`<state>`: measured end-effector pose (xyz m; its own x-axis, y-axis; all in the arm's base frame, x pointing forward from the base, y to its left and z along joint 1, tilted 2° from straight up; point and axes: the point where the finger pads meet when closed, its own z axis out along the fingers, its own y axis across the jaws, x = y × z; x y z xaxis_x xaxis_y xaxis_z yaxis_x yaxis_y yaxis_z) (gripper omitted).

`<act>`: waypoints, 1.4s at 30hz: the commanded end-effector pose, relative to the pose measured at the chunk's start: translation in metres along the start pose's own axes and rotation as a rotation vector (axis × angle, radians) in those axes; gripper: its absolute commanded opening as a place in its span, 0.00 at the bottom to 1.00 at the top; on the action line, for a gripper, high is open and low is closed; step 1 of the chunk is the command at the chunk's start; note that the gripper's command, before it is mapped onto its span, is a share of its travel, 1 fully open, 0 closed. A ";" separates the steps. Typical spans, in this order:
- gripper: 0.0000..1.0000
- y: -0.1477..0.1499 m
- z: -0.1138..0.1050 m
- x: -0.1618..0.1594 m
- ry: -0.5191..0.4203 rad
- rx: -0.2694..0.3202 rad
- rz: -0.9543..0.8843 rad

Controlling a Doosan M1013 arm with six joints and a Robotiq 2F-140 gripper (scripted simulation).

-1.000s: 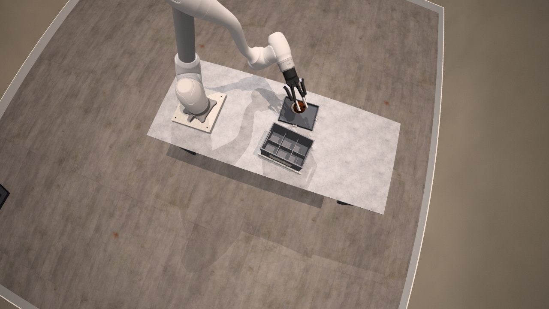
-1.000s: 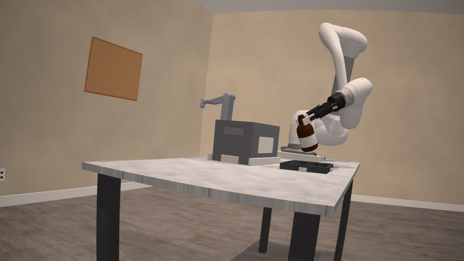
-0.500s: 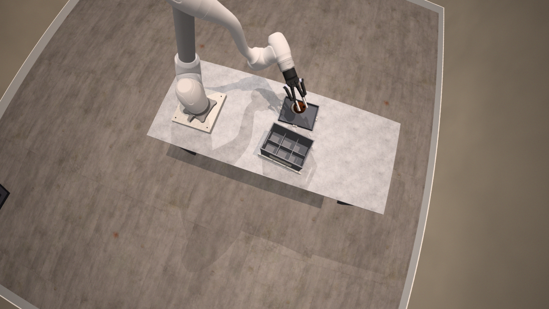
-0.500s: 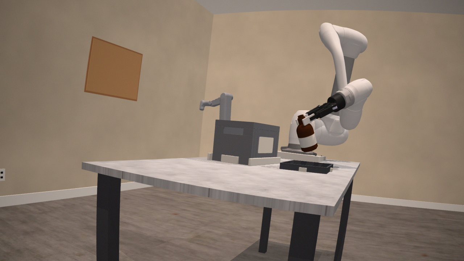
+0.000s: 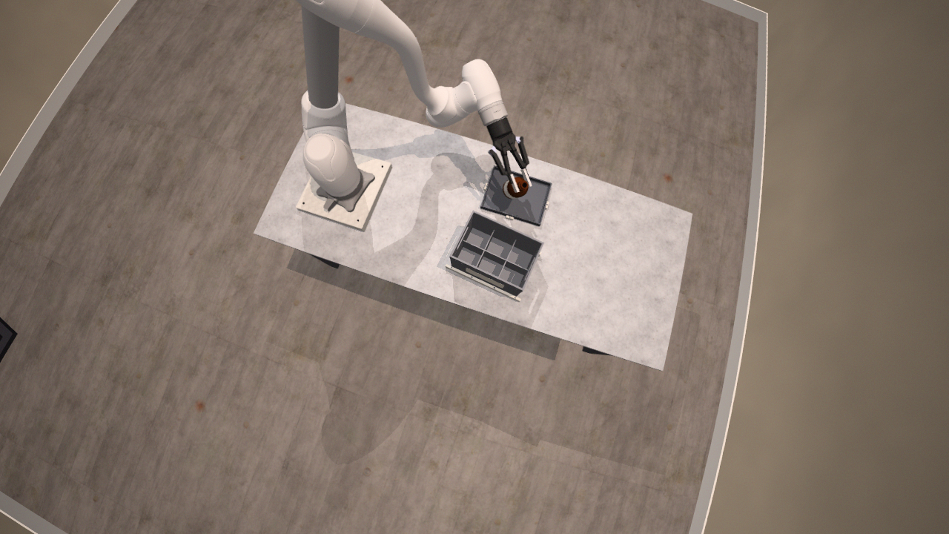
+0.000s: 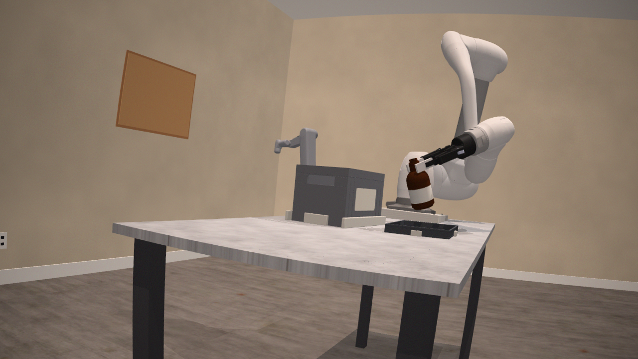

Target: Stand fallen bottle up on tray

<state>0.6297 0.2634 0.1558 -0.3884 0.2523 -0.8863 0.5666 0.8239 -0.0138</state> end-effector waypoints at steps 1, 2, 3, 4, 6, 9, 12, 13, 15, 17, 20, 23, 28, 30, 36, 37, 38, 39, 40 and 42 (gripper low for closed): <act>0.10 -0.002 0.001 0.001 -0.024 0.002 -0.006; 0.10 -0.002 0.000 0.002 -0.031 0.002 -0.006; 0.10 -0.002 0.000 0.002 -0.038 0.002 -0.006; 0.10 -0.002 0.000 0.002 -0.045 0.001 -0.006; 0.10 -0.002 0.000 0.002 -0.057 0.000 -0.006; 0.10 -0.002 0.000 0.002 -0.073 -0.001 -0.005; 0.10 -0.001 0.000 0.002 -0.084 -0.003 -0.005; 0.10 -0.001 -0.001 0.002 -0.087 -0.003 -0.005; 0.10 -0.001 -0.001 0.002 -0.091 -0.004 -0.005; 0.10 -0.001 -0.001 0.002 -0.091 -0.004 -0.005; 0.10 -0.001 -0.001 0.002 -0.094 -0.004 -0.004; 0.10 -0.001 -0.001 0.002 -0.095 -0.005 -0.004; 0.10 -0.001 -0.001 0.002 -0.095 -0.005 -0.004; 0.10 -0.001 -0.001 0.002 -0.095 -0.005 -0.004; 0.10 -0.001 -0.001 0.002 -0.095 -0.005 -0.004; 0.10 -0.001 -0.001 0.002 -0.095 -0.005 -0.004; 0.10 -0.001 -0.001 0.002 -0.095 -0.005 -0.004; 0.10 -0.001 -0.001 0.002 -0.095 -0.005 -0.004; 0.10 -0.001 -0.001 0.002 -0.095 -0.005 -0.004; 0.10 -0.001 -0.001 0.002 -0.095 -0.005 -0.004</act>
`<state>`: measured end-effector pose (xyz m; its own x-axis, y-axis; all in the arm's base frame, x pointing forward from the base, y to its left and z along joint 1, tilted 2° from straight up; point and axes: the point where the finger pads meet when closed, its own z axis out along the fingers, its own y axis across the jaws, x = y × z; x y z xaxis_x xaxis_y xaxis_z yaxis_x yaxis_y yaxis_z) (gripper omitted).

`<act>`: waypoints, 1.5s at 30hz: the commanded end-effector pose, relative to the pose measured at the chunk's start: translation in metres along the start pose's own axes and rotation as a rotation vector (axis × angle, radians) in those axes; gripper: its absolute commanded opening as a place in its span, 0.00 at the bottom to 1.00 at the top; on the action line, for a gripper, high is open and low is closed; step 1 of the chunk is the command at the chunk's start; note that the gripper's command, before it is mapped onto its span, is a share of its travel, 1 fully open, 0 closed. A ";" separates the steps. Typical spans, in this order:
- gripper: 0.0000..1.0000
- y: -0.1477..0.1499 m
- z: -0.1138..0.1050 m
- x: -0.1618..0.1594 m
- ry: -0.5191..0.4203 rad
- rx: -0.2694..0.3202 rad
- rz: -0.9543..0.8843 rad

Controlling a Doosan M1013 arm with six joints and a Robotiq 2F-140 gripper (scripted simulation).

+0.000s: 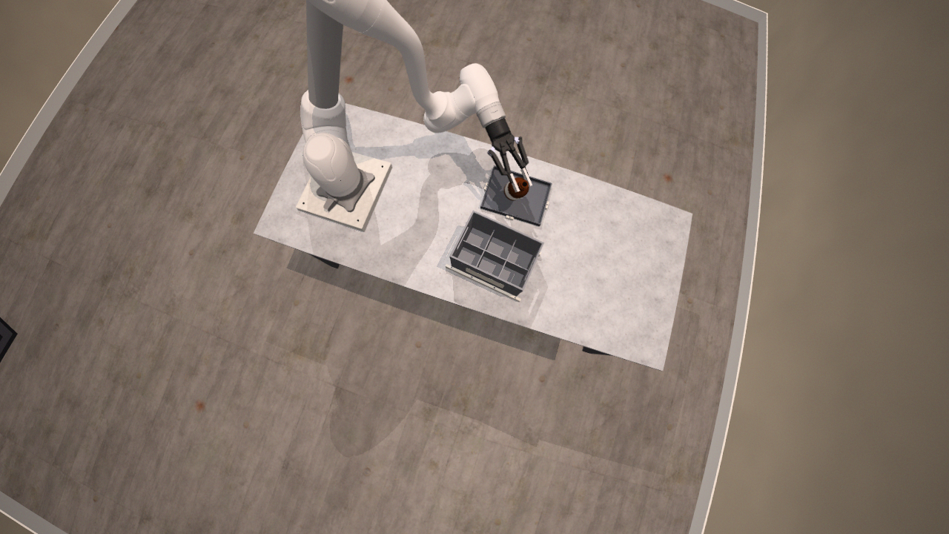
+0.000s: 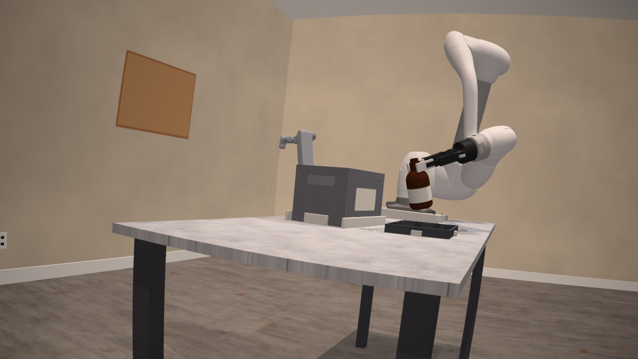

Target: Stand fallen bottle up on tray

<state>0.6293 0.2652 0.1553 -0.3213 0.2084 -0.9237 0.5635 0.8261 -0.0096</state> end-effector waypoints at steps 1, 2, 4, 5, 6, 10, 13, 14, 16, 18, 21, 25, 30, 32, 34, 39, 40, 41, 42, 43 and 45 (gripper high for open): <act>0.10 -0.002 0.000 0.001 -0.006 0.000 -0.007; 0.10 -0.002 0.000 0.001 -0.006 0.000 -0.007; 0.10 -0.002 0.000 0.001 -0.006 0.000 -0.007; 0.10 -0.002 0.000 0.001 -0.006 0.000 -0.007; 0.10 -0.002 0.000 0.001 -0.006 0.000 -0.007; 0.10 -0.002 0.000 0.001 -0.006 0.000 -0.007; 0.10 -0.002 0.000 0.001 -0.006 0.000 -0.007; 0.10 -0.002 0.000 0.001 -0.006 0.000 -0.007; 0.10 -0.002 0.000 0.001 -0.006 0.000 -0.007; 0.10 -0.002 0.000 0.001 -0.006 0.000 -0.007; 0.10 -0.002 0.000 0.001 -0.006 0.000 -0.007; 0.10 -0.002 0.000 0.002 -0.006 0.000 -0.007; 0.10 -0.002 0.001 0.002 -0.006 0.000 -0.007; 0.10 -0.002 0.001 0.003 -0.006 0.000 -0.007; 0.10 -0.002 0.001 0.004 -0.006 0.000 -0.007; 0.10 -0.002 0.002 0.007 -0.006 0.000 -0.007; 0.10 -0.002 0.002 0.007 -0.006 0.000 -0.007; 0.10 -0.002 0.003 0.008 -0.006 0.000 -0.007; 0.10 -0.002 0.003 0.008 -0.006 0.000 -0.007; 0.10 -0.002 0.003 0.008 -0.006 0.000 -0.007; 0.10 -0.002 0.003 0.009 -0.006 0.000 -0.007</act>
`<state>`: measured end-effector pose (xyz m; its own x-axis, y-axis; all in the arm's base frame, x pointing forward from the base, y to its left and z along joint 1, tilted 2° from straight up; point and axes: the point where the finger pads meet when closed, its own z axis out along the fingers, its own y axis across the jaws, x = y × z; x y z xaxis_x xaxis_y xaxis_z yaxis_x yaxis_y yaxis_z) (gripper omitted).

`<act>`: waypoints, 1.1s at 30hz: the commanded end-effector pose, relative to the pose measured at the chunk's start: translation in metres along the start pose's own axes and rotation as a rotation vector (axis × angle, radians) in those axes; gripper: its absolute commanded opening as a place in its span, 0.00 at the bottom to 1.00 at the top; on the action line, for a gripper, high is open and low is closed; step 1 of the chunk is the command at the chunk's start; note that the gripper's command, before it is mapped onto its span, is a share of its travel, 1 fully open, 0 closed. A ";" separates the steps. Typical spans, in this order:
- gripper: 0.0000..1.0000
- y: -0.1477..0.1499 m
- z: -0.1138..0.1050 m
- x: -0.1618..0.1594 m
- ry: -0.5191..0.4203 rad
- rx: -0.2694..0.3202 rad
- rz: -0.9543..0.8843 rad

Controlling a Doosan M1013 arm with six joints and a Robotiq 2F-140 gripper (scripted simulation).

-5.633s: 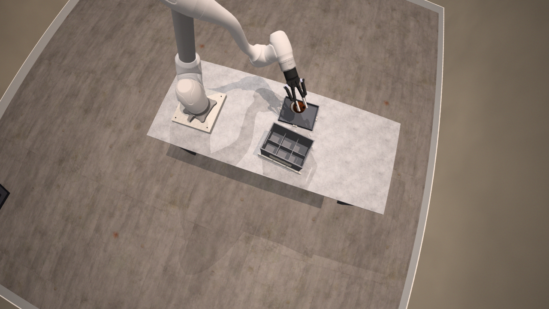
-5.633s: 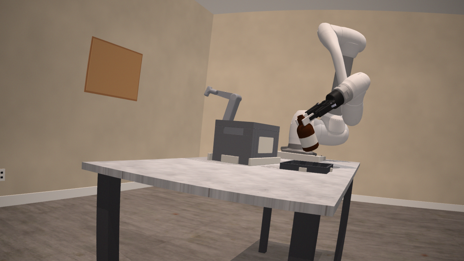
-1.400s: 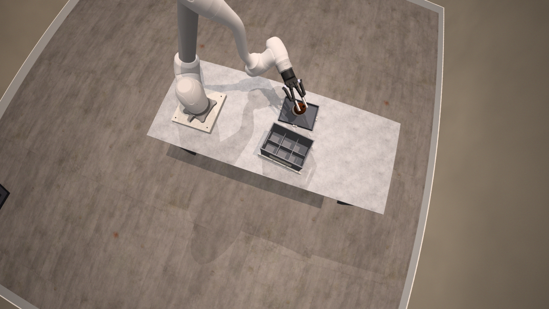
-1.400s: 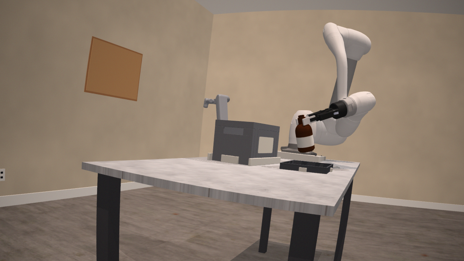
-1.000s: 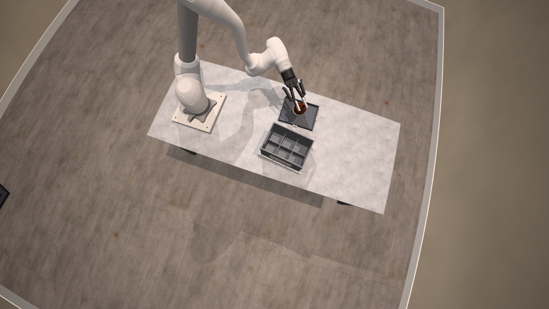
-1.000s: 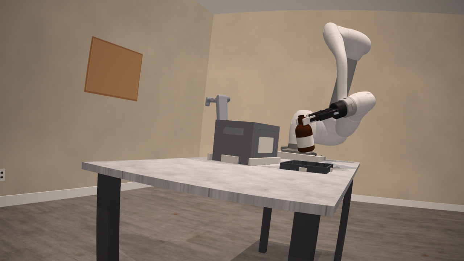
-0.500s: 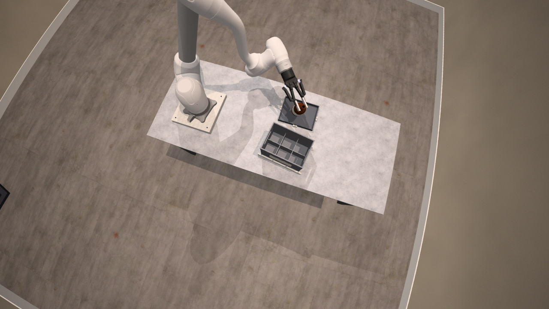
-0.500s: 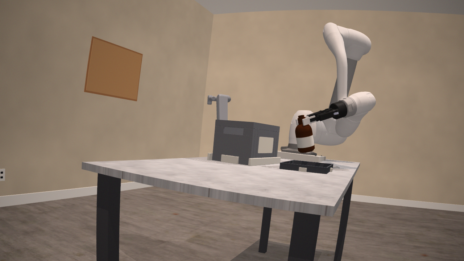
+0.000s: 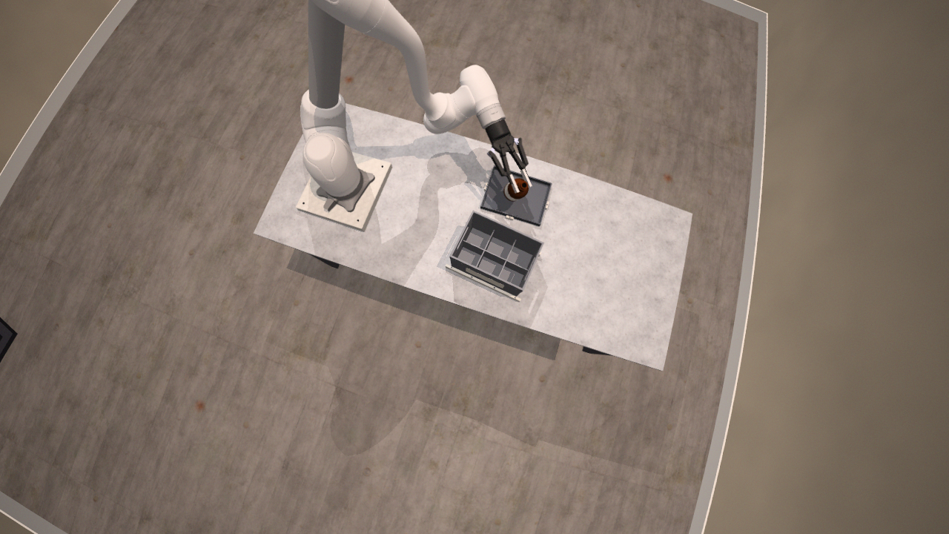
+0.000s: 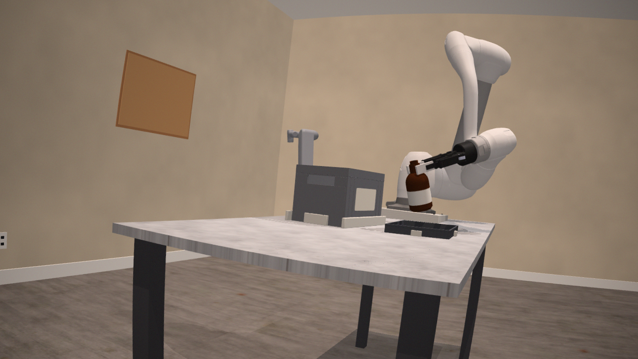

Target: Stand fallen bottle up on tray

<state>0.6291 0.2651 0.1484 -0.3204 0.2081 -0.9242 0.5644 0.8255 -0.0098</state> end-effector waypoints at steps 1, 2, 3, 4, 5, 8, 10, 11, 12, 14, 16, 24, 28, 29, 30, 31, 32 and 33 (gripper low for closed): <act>0.10 -0.002 0.001 0.004 -0.005 -0.001 -0.007; 0.10 -0.002 0.001 0.005 -0.005 -0.001 -0.007; 0.10 -0.002 0.002 0.005 -0.005 -0.001 -0.007; 0.10 -0.002 0.002 0.006 -0.005 -0.001 -0.007; 0.10 -0.002 0.002 0.007 -0.005 -0.001 -0.007; 0.10 -0.002 0.003 0.010 -0.005 -0.001 -0.007; 0.10 -0.002 0.004 0.012 -0.005 -0.001 -0.007; 0.10 -0.002 0.004 0.013 -0.005 -0.001 -0.007; 0.10 -0.002 0.005 0.015 -0.005 -0.001 -0.007; 0.10 -0.002 0.005 0.016 -0.005 -0.001 -0.007; 0.10 -0.002 0.006 0.017 -0.005 -0.001 -0.007; 0.10 -0.002 0.009 0.026 -0.005 -0.001 -0.007; 0.10 -0.002 0.011 0.031 -0.005 -0.001 -0.007; 0.10 -0.002 0.011 0.032 -0.005 -0.001 -0.007; 0.10 -0.002 0.012 0.033 -0.005 -0.001 -0.007; 0.10 -0.002 0.012 0.033 -0.005 -0.001 -0.007; 0.10 -0.002 0.012 0.033 -0.005 -0.001 -0.007; 0.10 -0.002 0.012 0.034 -0.005 -0.001 -0.007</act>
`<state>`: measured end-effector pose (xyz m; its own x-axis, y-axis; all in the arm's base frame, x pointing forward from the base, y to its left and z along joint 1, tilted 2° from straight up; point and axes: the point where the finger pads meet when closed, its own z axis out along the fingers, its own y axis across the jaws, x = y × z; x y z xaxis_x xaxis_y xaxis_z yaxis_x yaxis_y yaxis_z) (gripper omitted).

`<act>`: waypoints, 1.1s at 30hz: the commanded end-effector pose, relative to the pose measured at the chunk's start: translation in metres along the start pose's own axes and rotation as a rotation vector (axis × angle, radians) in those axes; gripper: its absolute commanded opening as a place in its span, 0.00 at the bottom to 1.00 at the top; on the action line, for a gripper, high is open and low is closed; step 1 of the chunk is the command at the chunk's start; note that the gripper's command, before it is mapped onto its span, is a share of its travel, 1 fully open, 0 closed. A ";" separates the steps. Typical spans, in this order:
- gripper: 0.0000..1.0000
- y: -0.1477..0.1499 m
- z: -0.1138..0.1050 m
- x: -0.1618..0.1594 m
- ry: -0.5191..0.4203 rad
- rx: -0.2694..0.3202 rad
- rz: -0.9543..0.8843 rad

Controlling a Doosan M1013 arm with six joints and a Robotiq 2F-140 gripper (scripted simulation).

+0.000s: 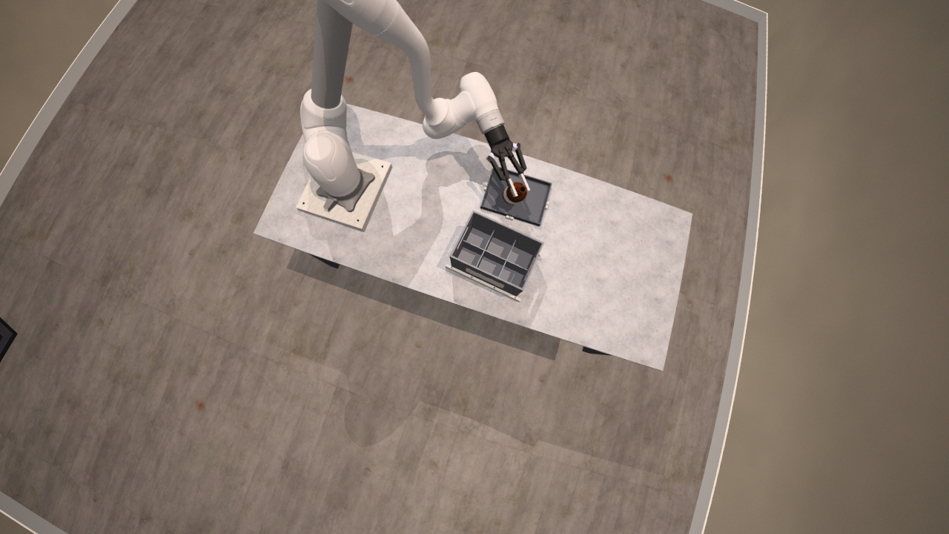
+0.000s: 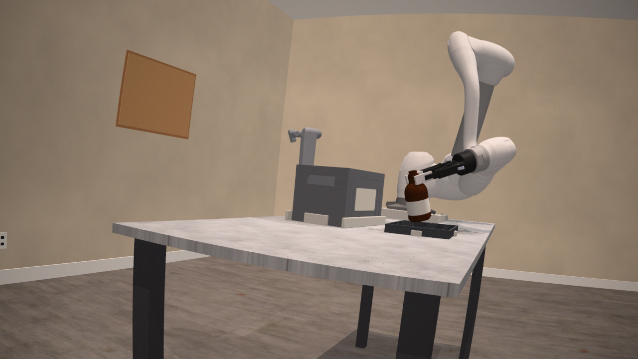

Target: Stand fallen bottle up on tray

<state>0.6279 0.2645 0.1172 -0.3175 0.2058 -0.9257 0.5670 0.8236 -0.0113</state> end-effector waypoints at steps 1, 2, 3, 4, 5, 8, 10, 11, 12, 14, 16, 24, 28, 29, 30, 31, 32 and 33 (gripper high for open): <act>0.10 -0.001 0.001 0.006 -0.001 -0.004 -0.007; 0.10 -0.001 0.001 0.007 -0.001 -0.004 -0.007; 0.10 -0.001 0.002 0.008 -0.001 -0.004 -0.007; 0.10 -0.001 0.002 0.009 -0.001 -0.004 -0.007; 0.10 -0.001 0.003 0.010 -0.001 -0.004 -0.007; 0.10 -0.001 0.004 0.012 -0.001 -0.004 -0.007; 0.10 -0.001 0.004 0.014 -0.001 -0.004 -0.007; 0.10 -0.001 0.004 0.015 -0.001 -0.004 -0.007; 0.10 -0.001 0.005 0.016 -0.001 -0.004 -0.007; 0.10 -0.001 0.005 0.017 -0.001 -0.004 -0.007; 0.10 -0.001 0.005 0.017 -0.001 -0.004 -0.007; 0.10 -0.001 0.007 0.021 -0.001 -0.004 -0.007; 0.10 -0.001 0.007 0.022 -0.001 -0.004 -0.007; 0.10 -0.001 0.007 0.023 -0.001 -0.004 -0.007; 0.10 -0.001 0.007 0.023 -0.001 -0.004 -0.007; 0.10 -0.001 0.007 0.023 -0.001 -0.004 -0.007; 0.10 -0.001 0.007 0.023 -0.001 -0.004 -0.007; 0.10 -0.001 0.007 0.023 -0.001 -0.004 -0.007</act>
<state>0.6272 0.2644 0.0966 -0.3157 0.2047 -0.9265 0.5681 0.8229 -0.0118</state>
